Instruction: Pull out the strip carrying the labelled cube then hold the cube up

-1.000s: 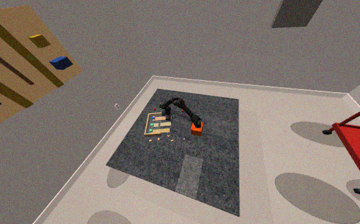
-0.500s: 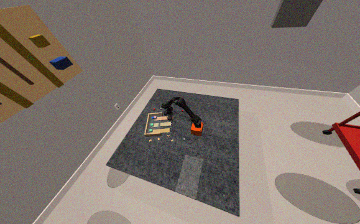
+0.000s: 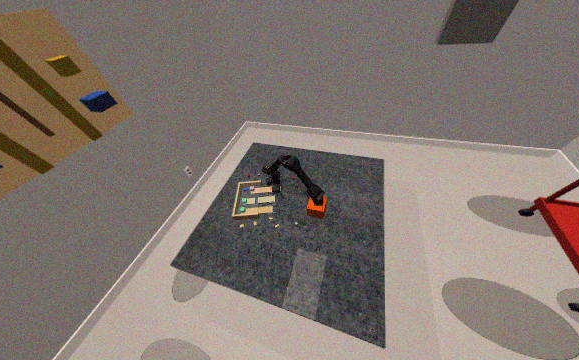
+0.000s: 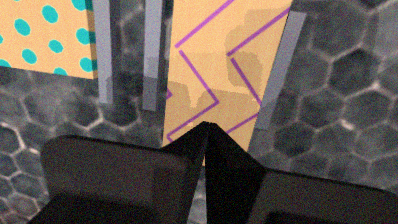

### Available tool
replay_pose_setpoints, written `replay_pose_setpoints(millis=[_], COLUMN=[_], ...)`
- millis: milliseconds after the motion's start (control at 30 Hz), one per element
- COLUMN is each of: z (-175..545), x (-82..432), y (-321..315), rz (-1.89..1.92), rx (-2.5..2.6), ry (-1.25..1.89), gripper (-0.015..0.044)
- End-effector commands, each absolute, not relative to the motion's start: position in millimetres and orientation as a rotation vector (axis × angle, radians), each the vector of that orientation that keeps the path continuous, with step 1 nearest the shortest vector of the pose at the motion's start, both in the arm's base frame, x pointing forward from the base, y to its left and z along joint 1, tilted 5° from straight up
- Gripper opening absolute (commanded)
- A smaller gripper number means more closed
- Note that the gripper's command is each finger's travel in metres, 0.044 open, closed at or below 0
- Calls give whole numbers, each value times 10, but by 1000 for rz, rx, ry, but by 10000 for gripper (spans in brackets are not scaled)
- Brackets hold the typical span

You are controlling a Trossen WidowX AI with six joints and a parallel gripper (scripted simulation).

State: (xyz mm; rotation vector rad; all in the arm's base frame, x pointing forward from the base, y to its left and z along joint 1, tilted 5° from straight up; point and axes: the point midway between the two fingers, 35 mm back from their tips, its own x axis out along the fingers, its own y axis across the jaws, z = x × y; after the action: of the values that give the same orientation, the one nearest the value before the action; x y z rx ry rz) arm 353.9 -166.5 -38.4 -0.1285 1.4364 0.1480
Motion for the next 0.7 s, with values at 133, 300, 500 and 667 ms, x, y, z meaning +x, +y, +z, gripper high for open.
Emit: replay_pose_setpoints(millis=[133,300,500,667], z=[-473,-483,-493,-502], x=[3345,3275,3191,3121], y=[-1687,-1700,-1715,-1728], rz=[150,150,150,150], rx=[-120,-120,-120,-120], ry=[1463,1464,1465,1465], gripper=[0,0,0,0])
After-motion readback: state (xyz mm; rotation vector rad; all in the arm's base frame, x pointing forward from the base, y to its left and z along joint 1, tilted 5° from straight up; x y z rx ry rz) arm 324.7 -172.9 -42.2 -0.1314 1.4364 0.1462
